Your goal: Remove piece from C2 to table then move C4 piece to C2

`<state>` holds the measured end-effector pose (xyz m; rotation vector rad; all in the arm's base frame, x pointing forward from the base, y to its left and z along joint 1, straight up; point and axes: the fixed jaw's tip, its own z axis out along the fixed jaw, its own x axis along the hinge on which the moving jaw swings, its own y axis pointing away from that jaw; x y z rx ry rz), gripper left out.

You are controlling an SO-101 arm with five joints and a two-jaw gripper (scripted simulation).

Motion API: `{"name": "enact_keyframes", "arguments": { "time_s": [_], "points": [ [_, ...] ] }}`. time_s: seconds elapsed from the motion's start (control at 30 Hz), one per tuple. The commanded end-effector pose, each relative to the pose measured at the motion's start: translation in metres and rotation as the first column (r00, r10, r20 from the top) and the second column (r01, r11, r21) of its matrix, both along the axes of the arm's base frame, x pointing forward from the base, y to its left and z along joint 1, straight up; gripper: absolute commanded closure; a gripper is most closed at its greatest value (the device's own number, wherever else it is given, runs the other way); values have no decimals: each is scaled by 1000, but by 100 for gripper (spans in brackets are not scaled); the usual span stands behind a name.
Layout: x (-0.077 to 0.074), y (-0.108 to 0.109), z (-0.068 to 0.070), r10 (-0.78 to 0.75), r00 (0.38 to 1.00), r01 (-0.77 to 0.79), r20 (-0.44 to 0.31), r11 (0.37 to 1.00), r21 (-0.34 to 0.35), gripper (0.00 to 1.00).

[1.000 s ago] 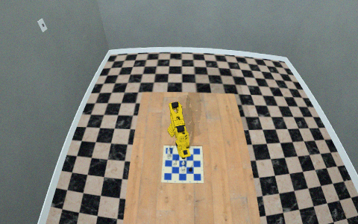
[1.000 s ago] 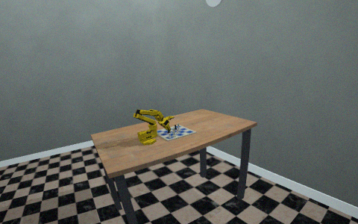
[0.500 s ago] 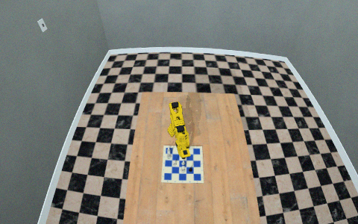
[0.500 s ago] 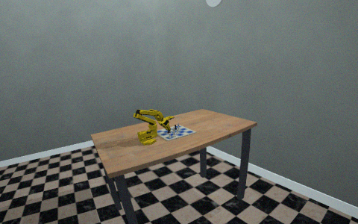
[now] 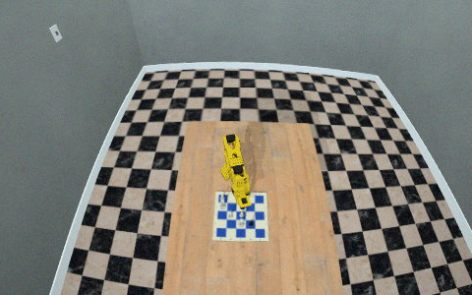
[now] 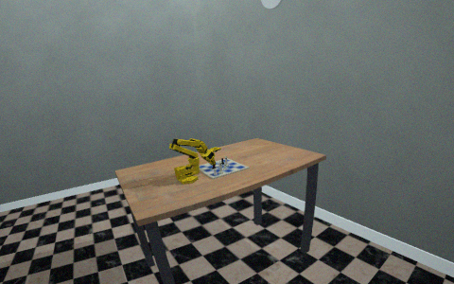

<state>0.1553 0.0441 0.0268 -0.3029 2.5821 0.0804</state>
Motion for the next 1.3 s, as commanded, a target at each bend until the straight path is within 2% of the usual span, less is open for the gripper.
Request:
{"name": "enact_keyframes", "arguments": {
  "time_s": [0.0, 0.97, 1.27],
  "points": [
    [1, -2, 1, -8, 1000, 8, -3, 1000, -2, 99],
    [1, -2, 2, -8, 1000, 8, -3, 1000, -2, 100],
    [1, -3, 10, -11, 1000, 11, -2, 1000, -6, 100]
  ]
}}
